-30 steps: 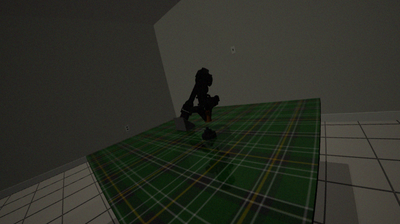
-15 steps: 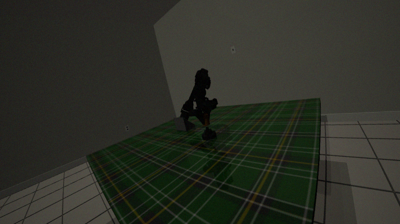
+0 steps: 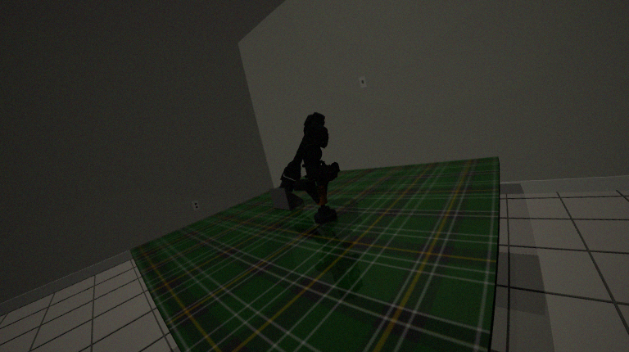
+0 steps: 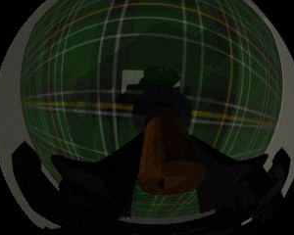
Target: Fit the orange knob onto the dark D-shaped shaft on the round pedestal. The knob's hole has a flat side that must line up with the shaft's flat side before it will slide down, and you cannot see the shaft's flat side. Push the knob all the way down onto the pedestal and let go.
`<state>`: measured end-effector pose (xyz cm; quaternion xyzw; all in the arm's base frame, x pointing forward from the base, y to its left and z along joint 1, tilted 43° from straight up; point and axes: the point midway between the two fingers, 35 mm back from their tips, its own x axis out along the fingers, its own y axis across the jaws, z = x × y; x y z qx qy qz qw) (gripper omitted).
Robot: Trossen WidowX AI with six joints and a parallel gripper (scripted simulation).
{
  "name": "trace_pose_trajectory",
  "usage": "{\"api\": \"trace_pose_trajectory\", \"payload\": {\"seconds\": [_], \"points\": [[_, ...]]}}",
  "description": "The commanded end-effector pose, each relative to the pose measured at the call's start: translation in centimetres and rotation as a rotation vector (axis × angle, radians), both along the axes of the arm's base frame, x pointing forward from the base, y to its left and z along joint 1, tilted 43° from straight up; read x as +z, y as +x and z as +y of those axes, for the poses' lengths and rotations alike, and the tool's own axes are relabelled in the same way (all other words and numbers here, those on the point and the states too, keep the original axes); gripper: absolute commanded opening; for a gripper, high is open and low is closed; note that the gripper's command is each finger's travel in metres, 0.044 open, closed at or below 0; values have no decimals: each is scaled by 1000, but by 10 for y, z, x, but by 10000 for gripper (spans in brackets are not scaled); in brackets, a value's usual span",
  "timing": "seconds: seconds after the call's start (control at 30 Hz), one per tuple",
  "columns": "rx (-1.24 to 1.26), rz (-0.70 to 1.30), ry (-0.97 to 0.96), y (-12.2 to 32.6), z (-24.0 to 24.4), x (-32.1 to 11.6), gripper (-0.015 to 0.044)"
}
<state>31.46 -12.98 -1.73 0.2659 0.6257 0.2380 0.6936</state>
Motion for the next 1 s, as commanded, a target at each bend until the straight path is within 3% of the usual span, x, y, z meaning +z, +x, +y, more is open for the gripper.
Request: {"api": "trace_pose_trajectory", "payload": {"seconds": [0.0, 0.63, 0.97], "points": [[-4, -6, 0, 2, 1, -1, 0], [-4, -5, 0, -2, -1, 3, 0], [151, -144, -22, 0, -2, 1, 0]]}}
